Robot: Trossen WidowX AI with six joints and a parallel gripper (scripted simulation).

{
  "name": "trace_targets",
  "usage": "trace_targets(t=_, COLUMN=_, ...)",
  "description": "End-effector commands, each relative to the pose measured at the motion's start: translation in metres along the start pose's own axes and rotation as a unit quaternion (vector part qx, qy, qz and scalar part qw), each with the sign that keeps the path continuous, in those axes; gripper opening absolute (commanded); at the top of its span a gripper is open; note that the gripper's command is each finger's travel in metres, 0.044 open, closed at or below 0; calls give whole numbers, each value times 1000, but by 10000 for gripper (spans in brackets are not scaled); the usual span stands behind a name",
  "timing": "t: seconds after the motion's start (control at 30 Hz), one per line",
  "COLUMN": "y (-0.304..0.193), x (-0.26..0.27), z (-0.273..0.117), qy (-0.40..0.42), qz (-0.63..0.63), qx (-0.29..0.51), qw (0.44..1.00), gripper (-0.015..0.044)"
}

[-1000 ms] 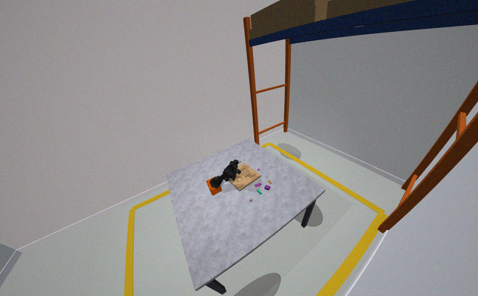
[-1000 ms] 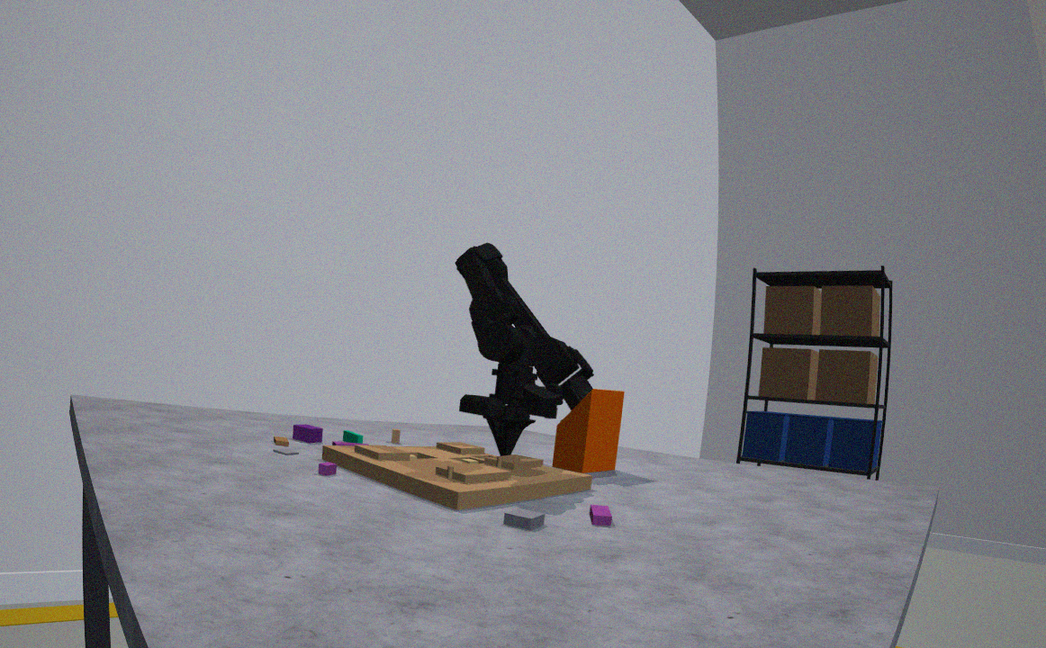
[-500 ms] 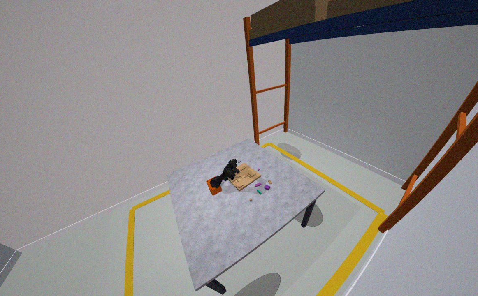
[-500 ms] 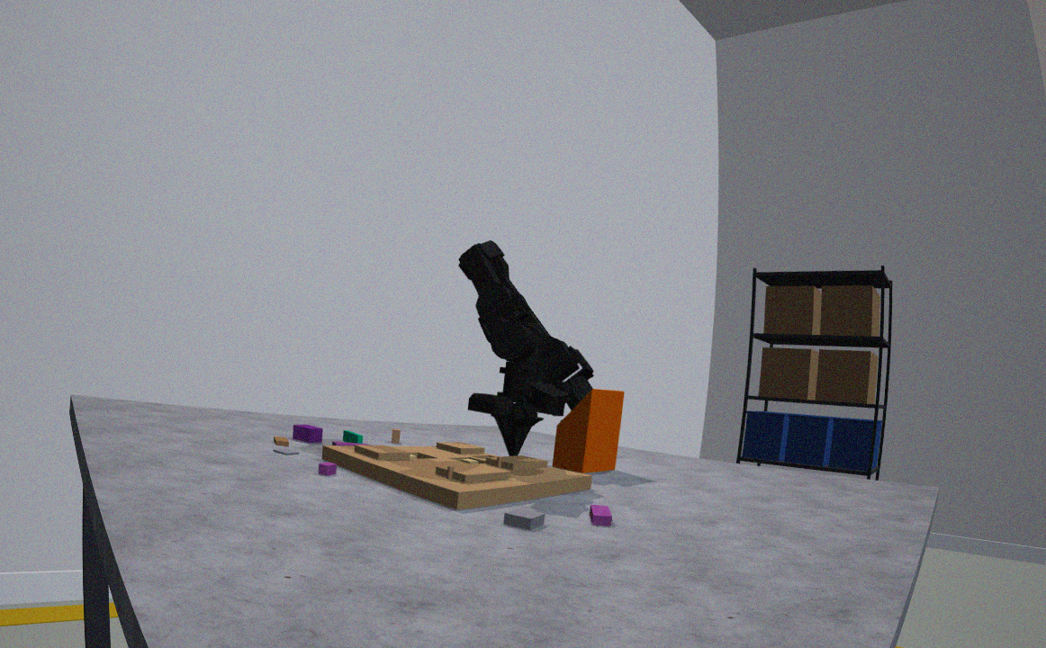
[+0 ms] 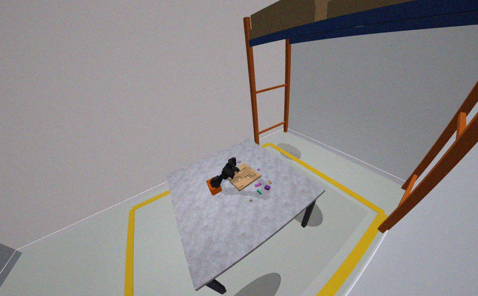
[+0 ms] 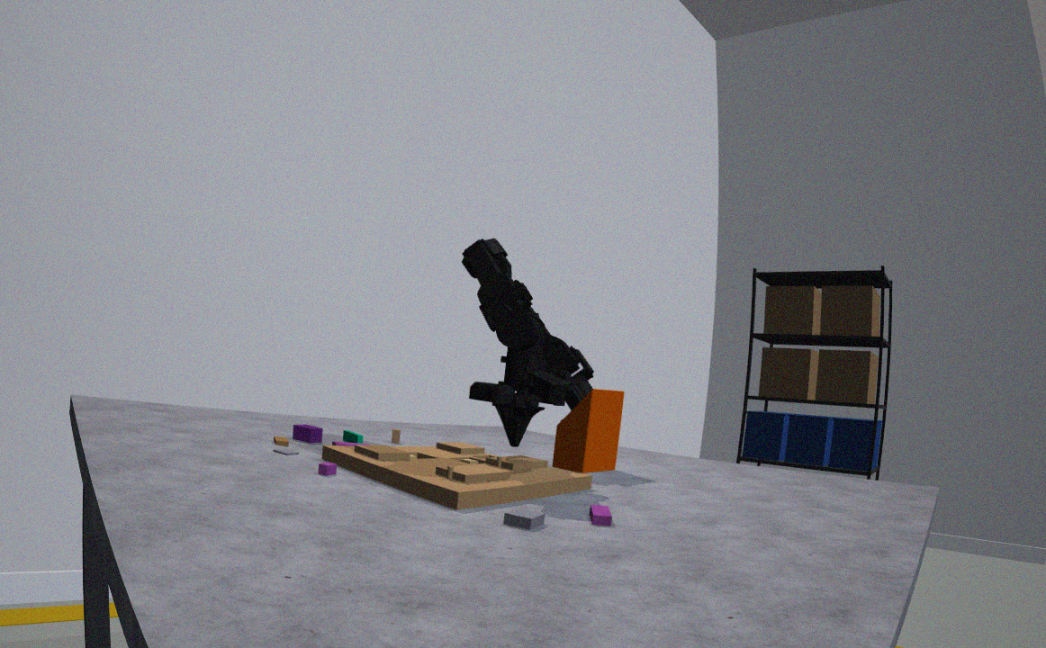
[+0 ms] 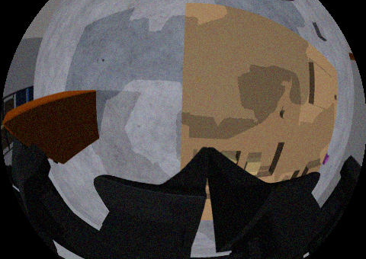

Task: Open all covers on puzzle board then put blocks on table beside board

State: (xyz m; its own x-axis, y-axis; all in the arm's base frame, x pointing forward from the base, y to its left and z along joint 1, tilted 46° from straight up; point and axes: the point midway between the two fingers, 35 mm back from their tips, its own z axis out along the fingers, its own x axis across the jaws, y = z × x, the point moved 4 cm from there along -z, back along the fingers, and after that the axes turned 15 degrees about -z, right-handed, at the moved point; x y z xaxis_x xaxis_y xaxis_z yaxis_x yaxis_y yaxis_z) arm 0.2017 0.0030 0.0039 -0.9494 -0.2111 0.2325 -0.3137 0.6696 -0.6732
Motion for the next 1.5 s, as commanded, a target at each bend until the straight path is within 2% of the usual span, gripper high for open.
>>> trace_targets(t=0.0, y=0, x=-1, z=-7, qy=-2, qz=5, qx=-3, qw=1000, gripper=0)
trace_targets(t=0.57, y=0, x=-3, z=-21, qy=0, qz=-14, qx=0, qw=1000, gripper=0)
trace_targets(t=1.0, y=17, x=-74, z=-36, qy=-3, qz=-299, qx=-1, qw=954, gripper=0)
trace_targets(t=1.23, y=31, x=-111, z=-40, qy=-5, qz=-448, qx=0, qw=894, gripper=0)
trace_targets(t=1.47, y=48, x=-146, z=-41, qy=-6, qz=-587, qx=1, qw=810, gripper=0)
